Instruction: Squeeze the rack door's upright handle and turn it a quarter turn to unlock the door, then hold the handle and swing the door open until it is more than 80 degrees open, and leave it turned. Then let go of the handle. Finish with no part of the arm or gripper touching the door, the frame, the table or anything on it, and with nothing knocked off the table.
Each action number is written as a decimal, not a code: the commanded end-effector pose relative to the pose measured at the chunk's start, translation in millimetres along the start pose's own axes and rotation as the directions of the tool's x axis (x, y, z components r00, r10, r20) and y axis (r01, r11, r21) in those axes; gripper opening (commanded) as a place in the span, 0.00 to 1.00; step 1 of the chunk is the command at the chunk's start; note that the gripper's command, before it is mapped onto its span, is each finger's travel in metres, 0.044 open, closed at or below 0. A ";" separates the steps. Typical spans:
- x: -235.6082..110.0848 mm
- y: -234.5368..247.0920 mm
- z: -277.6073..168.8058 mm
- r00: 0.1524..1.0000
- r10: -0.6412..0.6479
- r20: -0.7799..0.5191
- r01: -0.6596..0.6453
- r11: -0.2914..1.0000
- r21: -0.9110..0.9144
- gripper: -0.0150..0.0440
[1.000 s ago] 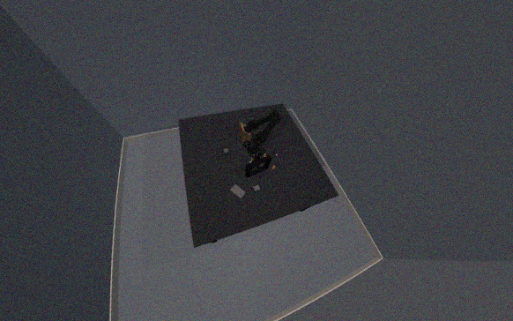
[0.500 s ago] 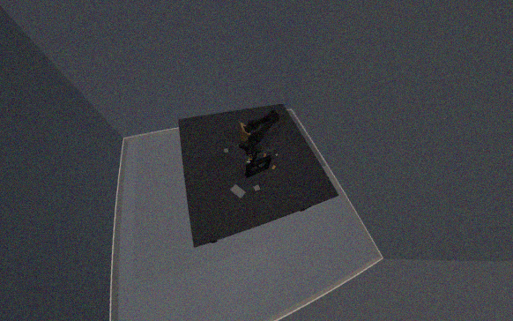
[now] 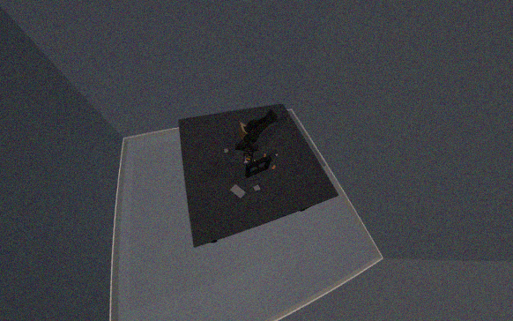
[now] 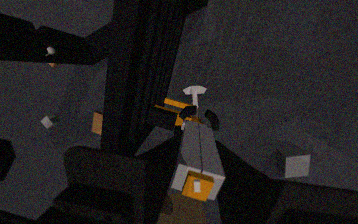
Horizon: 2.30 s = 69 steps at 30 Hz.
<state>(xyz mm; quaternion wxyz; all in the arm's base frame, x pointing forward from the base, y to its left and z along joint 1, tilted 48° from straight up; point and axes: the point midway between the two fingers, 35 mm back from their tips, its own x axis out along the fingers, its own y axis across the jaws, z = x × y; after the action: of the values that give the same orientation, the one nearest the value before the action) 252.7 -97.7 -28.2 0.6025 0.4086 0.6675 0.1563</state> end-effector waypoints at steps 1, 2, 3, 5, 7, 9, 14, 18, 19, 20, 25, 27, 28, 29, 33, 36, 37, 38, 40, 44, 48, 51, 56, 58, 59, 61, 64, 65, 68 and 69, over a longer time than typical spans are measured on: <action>0.5 -7.8 2.4 1.000 0.000 0.000 0.000 0.996 -0.086 0.29; 0.5 -9.9 3.0 1.000 -0.001 0.000 0.001 0.995 -0.102 0.29; 0.5 -12.1 3.5 1.000 -0.001 0.000 0.001 0.993 -0.117 0.29; 0.4 -16.2 4.8 1.000 -0.001 0.000 0.001 0.989 -0.147 0.29; 0.4 -20.6 6.2 1.000 -0.001 0.000 0.001 0.984 -0.180 0.29; 0.3 -25.3 7.9 1.000 -0.001 0.000 0.001 0.977 -0.215 0.29; 0.2 -36.2 12.7 1.000 -0.002 0.001 0.002 0.955 -0.297 0.29; 0.0 -44.7 17.2 1.000 -0.002 0.001 0.003 0.933 -0.361 0.29; 0.0 -46.7 18.5 1.000 -0.002 0.001 0.003 0.927 -0.376 0.29; 0.0 -48.8 19.8 1.000 -0.003 0.001 0.003 0.920 -0.392 0.29; -0.2 -58.6 26.6 1.000 -0.003 0.002 0.003 0.883 -0.469 0.29; -0.3 -62.4 29.5 1.000 -0.003 0.002 0.004 0.867 -0.498 0.29; -0.3 -64.1 31.1 1.000 -0.003 0.002 0.004 0.859 -0.513 0.29; -0.4 -65.9 32.6 1.000 -0.003 0.002 0.004 0.850 -0.527 0.29; -0.5 -72.8 39.0 1.000 -0.004 0.002 0.004 0.813 -0.582 0.29; -0.6 -76.9 43.0 1.000 -0.004 0.003 0.005 0.788 -0.615 0.29; -0.6 -77.9 43.9 1.000 -0.004 0.003 0.005 0.782 -0.623 0.29; -0.6 -78.5 44.5 1.000 -0.004 0.003 0.005 0.779 -0.627 0.29; -0.6 -78.7 44.7 1.000 -0.004 0.003 0.005 0.777 -0.629 0.29; -0.6 -78.7 44.7 1.000 -0.004 0.003 0.005 0.777 -0.629 0.29; -0.6 -78.7 44.7 1.000 -0.004 0.003 0.005 0.777 -0.629 0.29; -0.6 -78.7 44.7 1.000 -0.004 0.003 0.005 0.777 -0.629 0.29; -0.6 -78.7 44.7 1.000 -0.004 0.003 0.005 0.777 -0.629 0.47; -0.6 -78.7 44.7 1.000 -0.004 0.003 0.005 0.777 -0.629 0.56; -0.6 -78.7 44.7 1.000 -0.004 0.003 0.005 0.777 -0.629 0.60; -0.6 -78.7 44.7 1.000 -0.004 0.003 0.005 0.777 -0.629 0.69; -0.8 -78.7 44.7 1.000 -0.004 0.003 0.005 0.777 -0.629 0.75; -1.5 -78.7 44.8 1.000 -0.004 0.003 0.005 0.777 -0.629 0.75; -5.5 -78.9 45.3 1.000 -0.004 0.003 0.005 0.777 -0.629 0.75; -7.0 -79.0 45.4 1.000 -0.005 0.003 0.005 0.778 -0.629 0.75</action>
<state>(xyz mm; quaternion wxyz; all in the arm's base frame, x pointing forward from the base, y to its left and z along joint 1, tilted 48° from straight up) 266.4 -161.0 -91.1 0.7048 0.1843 0.5779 0.3679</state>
